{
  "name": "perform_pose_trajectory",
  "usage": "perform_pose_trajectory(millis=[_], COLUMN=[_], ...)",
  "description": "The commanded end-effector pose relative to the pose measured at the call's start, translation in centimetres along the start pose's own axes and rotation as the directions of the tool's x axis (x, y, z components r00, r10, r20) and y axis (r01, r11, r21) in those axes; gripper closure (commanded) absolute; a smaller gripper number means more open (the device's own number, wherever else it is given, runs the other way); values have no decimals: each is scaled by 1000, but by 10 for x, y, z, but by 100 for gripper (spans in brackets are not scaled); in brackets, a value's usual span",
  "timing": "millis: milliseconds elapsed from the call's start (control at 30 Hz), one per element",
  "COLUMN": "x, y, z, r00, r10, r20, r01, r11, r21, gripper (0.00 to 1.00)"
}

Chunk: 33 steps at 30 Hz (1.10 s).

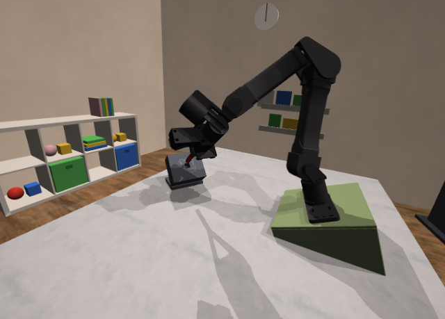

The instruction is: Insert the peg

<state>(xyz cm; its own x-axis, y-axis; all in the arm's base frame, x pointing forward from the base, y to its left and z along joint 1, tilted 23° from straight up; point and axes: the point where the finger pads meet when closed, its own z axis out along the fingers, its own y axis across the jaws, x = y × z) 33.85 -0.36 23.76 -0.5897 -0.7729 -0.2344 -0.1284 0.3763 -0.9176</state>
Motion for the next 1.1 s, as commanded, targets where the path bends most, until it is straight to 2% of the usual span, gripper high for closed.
perform_pose_trajectory(millis=[0, 333, 1067], x=[10, 11, 9], y=[10, 11, 15], z=[-5, -8, 14], r00=[1000, 1000, 1000], r10=[-11, -12, -12], r20=[-16, -17, -16], r01=[11, 11, 12], r11=[1000, 1000, 1000], r21=[-10, -10, -10], gripper=[100, 100, 100])
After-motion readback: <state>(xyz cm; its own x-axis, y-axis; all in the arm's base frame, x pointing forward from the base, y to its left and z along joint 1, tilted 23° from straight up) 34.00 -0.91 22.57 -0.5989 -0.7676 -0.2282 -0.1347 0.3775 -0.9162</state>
